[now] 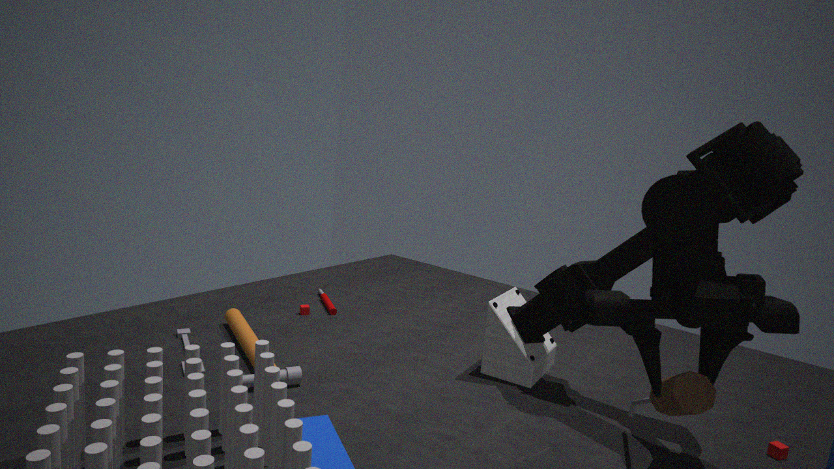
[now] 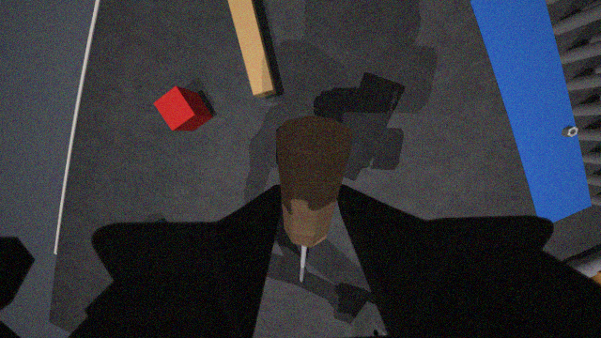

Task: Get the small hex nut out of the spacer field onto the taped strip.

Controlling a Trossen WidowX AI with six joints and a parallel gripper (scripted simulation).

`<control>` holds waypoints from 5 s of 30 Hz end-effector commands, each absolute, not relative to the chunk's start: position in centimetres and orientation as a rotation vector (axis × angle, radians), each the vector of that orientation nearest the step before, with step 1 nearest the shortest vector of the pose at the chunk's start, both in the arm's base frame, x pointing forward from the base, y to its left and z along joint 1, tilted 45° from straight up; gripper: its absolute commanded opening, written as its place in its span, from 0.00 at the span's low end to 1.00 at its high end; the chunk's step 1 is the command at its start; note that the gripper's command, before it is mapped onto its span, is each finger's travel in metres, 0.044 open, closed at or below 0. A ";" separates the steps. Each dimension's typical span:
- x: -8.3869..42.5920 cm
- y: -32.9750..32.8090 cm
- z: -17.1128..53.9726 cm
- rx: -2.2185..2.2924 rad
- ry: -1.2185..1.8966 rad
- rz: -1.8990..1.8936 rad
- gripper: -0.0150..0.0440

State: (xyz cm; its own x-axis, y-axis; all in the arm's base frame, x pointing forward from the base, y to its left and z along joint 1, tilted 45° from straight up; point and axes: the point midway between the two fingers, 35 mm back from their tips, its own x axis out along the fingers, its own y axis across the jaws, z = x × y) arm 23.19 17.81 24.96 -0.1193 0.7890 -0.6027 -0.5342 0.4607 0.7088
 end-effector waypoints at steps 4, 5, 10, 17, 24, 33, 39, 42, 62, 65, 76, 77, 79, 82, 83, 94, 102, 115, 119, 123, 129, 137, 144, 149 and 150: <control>22.7 18.8 26.3 0.462 1.370 1.068 0.25; 22.6 18.9 26.5 0.491 1.389 1.054 0.25; 22.2 19.5 27.4 0.635 1.485 0.984 0.25; 21.6 20.4 28.7 0.829 1.624 0.876 0.25; 20.9 21.2 30.0 1.014 1.768 0.753 0.25; 20.0 22.1 31.7 1.233 1.959 0.569 0.25; 19.7 22.3 32.1 1.289 2.013 0.512 0.25; 19.7 22.3 32.1 1.289 2.013 0.512 0.25; 19.8 23.1 31.1 1.277 2.014 0.506 0.25; 19.8 23.2 31.0 1.275 2.014 0.505 0.25; 19.9 23.7 30.4 1.270 2.014 0.502 0.25; 19.9 23.7 30.4 1.269 2.014 0.502 0.25; 19.9 23.8 30.3 1.268 2.014 0.501 0.25; 19.9 23.9 30.1 1.267 2.014 0.501 0.25; 19.9 23.9 30.1 1.266 2.014 0.500 0.25; 19.9 24.4 29.5 1.262 2.014 0.498 0.25; 19.9 24.7 29.2 1.259 2.014 0.497 0.25; 19.9 25.3 28.6 1.256 2.013 0.495 0.25; 19.8 25.5 28.4 1.255 2.013 0.494 0.25; 19.8 25.6 28.2 1.254 2.013 0.494 0.25; 19.8 25.9 27.9 1.253 2.012 0.493 0.25; 19.7 26.2 27.6 1.252 2.012 0.493 0.25; 19.7 26.5 27.3 1.252 2.011 0.493 0.25; 19.7 26.7 27.1 1.251 2.011 0.493 0.25; 19.6 26.8 27.0 1.251 2.011 0.493 0.25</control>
